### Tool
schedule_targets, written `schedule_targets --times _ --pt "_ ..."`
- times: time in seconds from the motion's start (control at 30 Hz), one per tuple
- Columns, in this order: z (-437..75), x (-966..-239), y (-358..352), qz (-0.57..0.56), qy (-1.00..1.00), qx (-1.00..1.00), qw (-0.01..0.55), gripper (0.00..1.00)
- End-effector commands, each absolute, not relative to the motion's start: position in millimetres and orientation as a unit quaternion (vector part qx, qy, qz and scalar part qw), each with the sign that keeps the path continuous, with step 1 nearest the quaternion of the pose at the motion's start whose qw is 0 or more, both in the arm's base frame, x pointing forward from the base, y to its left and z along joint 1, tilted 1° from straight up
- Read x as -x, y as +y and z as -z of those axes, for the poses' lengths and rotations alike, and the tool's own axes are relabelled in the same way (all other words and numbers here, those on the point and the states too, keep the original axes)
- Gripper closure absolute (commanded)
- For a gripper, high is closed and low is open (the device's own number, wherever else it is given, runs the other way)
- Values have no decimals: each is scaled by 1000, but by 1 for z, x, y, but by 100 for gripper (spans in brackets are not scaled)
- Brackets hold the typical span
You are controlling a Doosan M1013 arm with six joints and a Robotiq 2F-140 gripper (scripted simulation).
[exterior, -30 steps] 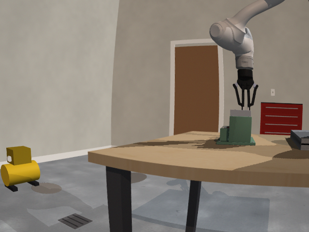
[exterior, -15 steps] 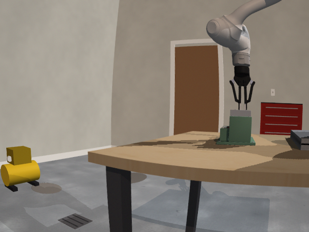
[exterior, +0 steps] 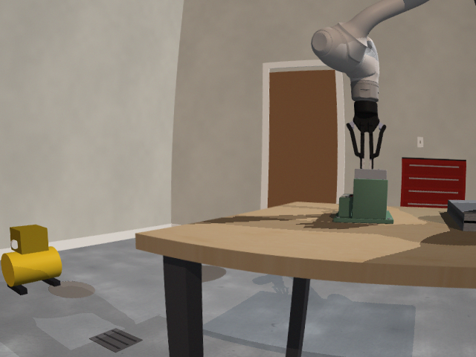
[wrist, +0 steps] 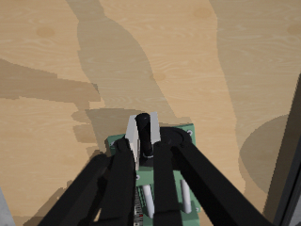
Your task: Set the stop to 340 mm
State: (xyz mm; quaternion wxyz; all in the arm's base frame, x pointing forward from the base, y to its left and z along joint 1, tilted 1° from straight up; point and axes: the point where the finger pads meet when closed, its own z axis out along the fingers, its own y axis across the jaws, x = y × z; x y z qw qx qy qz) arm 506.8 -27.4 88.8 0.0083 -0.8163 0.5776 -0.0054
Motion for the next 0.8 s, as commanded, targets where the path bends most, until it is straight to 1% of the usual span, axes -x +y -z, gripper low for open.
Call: schedule_targets --times 0.0,0.43,0.77 --pt "-83 -512 -24 4 578 816 9 96" --pt "-71 -522 -20 4 578 816 9 96" --pt "-51 -524 -20 4 578 816 9 96"
